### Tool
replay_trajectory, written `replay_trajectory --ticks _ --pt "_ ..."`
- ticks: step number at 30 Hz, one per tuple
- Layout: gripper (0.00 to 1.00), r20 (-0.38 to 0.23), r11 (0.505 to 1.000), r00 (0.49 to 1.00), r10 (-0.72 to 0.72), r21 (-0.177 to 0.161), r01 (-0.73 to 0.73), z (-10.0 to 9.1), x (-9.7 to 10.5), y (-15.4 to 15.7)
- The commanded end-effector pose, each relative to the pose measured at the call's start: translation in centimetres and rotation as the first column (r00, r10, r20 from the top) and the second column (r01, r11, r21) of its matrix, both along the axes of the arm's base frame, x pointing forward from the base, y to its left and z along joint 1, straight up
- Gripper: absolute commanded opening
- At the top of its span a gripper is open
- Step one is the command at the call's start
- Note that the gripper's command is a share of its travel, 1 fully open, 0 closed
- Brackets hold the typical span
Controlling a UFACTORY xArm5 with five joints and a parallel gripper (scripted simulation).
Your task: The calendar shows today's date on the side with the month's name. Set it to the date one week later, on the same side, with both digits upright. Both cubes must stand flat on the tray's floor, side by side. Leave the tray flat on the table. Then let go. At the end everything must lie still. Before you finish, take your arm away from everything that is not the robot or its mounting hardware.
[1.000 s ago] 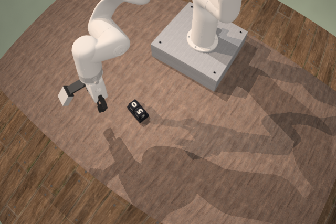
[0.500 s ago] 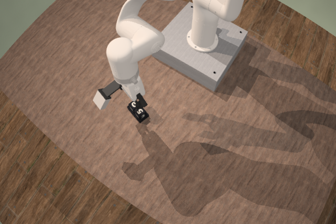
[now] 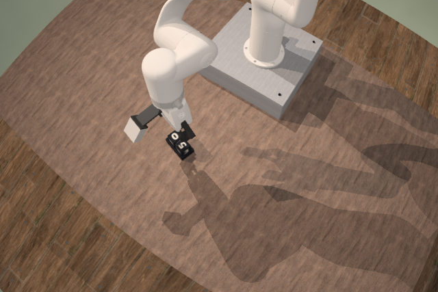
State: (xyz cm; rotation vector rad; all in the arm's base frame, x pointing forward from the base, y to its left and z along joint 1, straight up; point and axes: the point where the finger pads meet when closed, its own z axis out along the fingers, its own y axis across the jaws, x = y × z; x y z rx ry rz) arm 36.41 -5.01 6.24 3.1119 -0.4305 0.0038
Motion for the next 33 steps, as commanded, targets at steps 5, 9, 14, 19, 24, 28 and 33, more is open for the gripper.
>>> replay_trajectory --ticks 5,9,14,19,24,28,33 --pt "1.0 0.003 0.999 0.999 0.037 -0.001 -0.037 0.1 0.0 -0.1" --pt "1.0 0.003 0.991 0.991 0.13 -0.001 -0.13 0.0 -0.3 -0.2" --pt "1.0 0.003 0.958 0.957 0.288 -0.002 -0.288 -0.1 -0.7 -0.4" --pt "1.0 0.002 0.909 0.909 0.416 -0.003 -0.416 -0.2 -1.1 -0.6" --pt "1.0 0.002 0.833 0.833 0.553 -0.003 -0.553 -0.3 -1.6 -0.7" --pt "1.0 0.001 0.76 0.76 0.649 -0.004 -0.649 -0.3 -1.9 -0.9" --pt "1.0 0.0 0.654 0.654 0.756 -0.004 -0.756 -0.4 -2.4 -1.1"
